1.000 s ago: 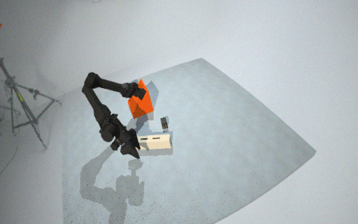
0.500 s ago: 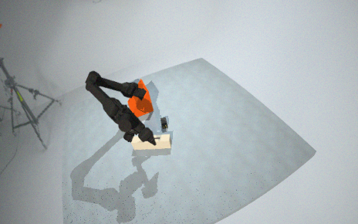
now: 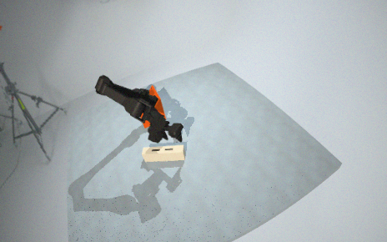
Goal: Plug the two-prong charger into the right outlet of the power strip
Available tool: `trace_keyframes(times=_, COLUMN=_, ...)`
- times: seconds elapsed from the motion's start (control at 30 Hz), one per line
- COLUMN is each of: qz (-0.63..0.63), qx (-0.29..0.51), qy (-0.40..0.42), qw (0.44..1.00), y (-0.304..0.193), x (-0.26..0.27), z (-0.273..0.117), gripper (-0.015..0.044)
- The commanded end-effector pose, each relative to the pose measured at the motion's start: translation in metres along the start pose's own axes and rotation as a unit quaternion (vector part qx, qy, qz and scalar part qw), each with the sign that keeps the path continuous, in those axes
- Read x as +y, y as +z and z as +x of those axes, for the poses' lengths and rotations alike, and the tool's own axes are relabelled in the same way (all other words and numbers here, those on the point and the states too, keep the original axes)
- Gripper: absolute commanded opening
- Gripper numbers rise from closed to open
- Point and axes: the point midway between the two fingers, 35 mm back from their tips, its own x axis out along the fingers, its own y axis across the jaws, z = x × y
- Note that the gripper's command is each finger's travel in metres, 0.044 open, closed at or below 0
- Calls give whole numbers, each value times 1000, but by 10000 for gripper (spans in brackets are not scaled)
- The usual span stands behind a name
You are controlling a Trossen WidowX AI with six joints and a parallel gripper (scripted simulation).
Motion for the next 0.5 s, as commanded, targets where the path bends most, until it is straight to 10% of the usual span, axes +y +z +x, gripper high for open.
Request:
trace_keyframes(times=0.0, qz=-63, qx=1, qy=-33, qw=997, y=-24, x=-8, z=5, gripper=440)
trace_keyframes(times=0.47, qz=-239, qx=-5, qy=-124, qw=963, y=-81, x=-37, z=14, gripper=440)
